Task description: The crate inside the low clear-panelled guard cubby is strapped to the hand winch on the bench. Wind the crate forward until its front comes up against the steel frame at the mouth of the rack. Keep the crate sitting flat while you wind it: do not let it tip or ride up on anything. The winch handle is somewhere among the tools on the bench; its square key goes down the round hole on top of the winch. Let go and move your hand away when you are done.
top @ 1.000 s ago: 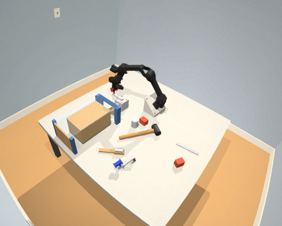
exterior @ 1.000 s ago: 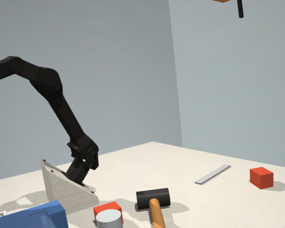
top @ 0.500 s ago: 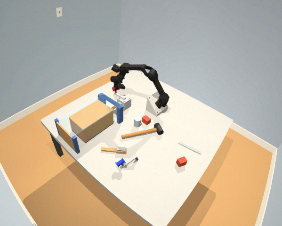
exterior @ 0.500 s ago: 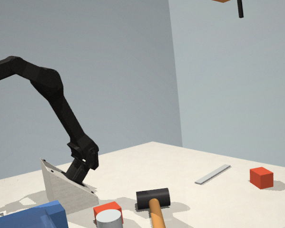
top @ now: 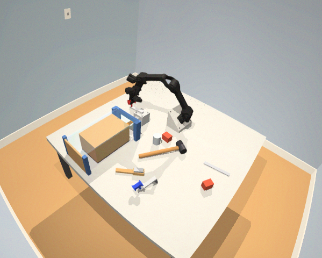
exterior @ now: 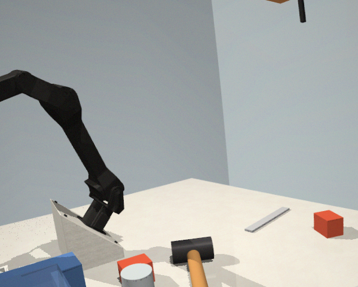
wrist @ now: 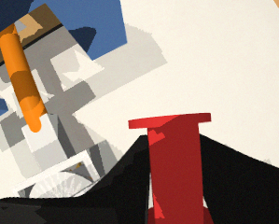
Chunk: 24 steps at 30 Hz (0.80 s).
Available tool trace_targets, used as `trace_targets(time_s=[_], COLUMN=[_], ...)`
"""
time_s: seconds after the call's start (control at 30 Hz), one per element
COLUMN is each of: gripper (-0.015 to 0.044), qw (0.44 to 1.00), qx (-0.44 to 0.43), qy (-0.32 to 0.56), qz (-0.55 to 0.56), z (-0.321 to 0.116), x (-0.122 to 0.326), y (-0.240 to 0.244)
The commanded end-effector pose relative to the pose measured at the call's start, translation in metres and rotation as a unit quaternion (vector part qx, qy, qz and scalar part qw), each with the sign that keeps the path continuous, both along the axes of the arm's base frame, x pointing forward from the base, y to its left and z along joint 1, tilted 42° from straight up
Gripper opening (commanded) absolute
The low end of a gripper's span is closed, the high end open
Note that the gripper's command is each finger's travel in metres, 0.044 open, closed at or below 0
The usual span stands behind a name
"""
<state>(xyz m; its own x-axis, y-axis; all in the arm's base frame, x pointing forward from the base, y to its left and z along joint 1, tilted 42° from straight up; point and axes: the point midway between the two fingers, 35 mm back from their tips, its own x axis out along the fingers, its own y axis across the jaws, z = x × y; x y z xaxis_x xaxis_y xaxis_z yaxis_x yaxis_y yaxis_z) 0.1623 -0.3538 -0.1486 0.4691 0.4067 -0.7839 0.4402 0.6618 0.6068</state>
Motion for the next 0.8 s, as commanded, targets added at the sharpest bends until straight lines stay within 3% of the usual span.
trace_targets(time_s=[0.0,0.77], gripper=[0.0000,0.0000], qw=[1.000,1.000], qx=[-0.001,0.000], qy=[-0.023,-0.024], qz=[0.015,0.015], z=[0.006,0.015], x=[0.029,0.050], y=[0.006,0.014])
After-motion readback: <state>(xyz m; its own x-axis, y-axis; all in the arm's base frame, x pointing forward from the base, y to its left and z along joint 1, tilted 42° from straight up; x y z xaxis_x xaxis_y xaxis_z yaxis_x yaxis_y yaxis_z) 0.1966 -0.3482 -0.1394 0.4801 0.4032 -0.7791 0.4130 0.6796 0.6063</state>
